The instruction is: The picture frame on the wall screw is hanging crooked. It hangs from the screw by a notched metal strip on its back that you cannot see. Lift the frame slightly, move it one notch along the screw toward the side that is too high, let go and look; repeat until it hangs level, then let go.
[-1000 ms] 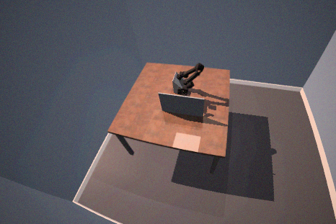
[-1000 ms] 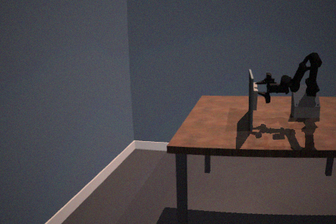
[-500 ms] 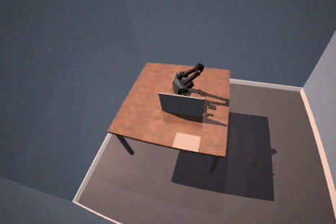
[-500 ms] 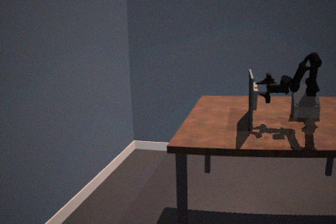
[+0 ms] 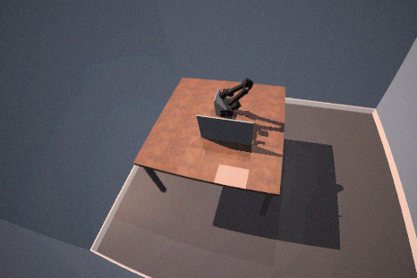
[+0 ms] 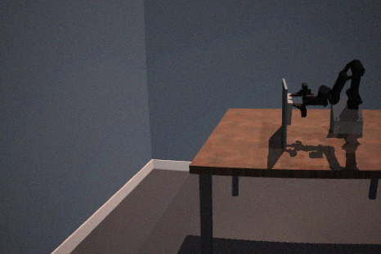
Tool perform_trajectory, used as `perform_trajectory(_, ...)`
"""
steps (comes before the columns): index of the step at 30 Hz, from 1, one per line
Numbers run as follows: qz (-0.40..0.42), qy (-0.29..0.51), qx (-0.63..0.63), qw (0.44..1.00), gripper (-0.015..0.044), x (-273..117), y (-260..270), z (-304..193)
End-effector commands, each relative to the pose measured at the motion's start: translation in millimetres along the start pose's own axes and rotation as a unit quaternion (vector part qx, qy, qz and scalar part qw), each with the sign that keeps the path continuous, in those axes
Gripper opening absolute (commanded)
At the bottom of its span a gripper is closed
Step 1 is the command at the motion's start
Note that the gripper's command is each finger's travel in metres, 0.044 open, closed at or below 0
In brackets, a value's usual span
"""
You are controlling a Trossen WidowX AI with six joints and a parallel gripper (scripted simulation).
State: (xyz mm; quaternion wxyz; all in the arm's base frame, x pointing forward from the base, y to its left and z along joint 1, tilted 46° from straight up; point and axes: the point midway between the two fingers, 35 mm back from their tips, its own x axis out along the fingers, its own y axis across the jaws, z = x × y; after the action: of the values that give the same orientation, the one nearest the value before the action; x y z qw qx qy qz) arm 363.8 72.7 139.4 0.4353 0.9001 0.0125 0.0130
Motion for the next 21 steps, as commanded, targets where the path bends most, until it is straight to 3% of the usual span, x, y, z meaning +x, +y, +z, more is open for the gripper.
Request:
perform_trajectory(1,-0.001,0.001,0.002,1.0,0.0129,0.1,-0.7,-0.8)
perform_trajectory(3,-0.001,0.001,0.002,1.0,0.0076,0.1,-0.7,-0.8)
perform_trajectory(11,-0.001,0.001,0.002,1.0,0.0003,0.1,-0.7,-0.8)
perform_trajectory(21,-0.001,0.001,0.002,1.0,0.0,0.0,-0.1,-0.6)
